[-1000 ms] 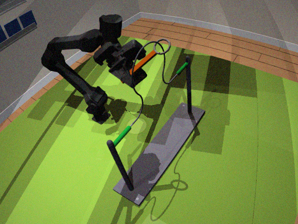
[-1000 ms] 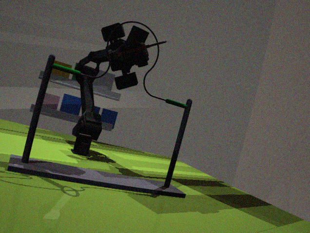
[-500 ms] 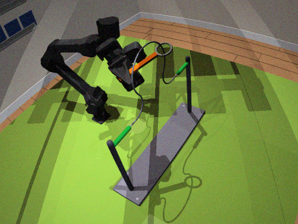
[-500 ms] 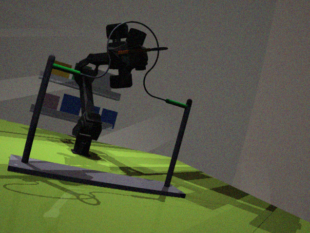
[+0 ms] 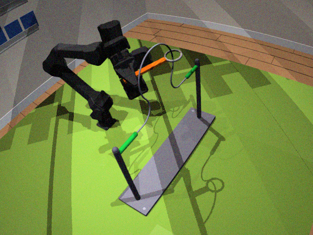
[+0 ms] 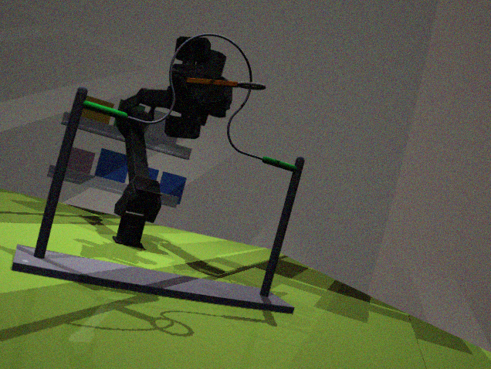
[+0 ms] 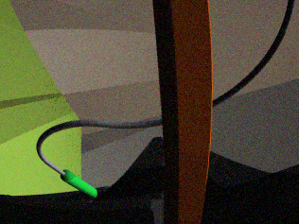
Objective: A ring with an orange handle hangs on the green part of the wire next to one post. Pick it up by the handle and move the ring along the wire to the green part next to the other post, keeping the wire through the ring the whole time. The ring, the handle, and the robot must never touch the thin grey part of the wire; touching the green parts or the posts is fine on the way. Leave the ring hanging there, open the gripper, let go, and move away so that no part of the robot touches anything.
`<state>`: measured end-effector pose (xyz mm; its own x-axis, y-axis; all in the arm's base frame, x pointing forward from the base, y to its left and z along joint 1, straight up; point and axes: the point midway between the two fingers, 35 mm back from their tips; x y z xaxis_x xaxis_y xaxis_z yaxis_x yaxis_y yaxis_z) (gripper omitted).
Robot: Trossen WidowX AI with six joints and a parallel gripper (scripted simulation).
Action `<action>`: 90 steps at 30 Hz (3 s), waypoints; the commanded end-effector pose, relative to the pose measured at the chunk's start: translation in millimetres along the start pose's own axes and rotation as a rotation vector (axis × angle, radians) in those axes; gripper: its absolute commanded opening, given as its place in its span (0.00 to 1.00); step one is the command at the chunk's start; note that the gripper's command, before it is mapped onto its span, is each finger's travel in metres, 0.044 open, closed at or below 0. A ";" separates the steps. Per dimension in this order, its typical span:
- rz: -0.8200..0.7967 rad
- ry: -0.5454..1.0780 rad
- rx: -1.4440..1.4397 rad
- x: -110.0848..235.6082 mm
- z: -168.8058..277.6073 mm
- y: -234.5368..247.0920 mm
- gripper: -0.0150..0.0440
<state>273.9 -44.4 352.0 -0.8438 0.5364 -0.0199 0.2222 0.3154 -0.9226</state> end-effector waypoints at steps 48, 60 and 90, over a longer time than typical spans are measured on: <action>0.321 -0.136 0.508 1.5 -4.8 -18.7 0.00; 0.288 -0.121 0.453 -3.4 8.6 -5.8 0.00; -0.038 0.019 -0.083 -6.2 49.5 82.4 0.00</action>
<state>274.1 -62.4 265.1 -0.8437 0.5368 -0.0073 0.2257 0.3424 -0.9121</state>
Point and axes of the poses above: the point midway between the two fingers, 35 mm back from their tips, its own x axis back along the fingers, its own y axis across the jaws, z = x × y, and after that the axes turned 13 degrees about -x, right-handed
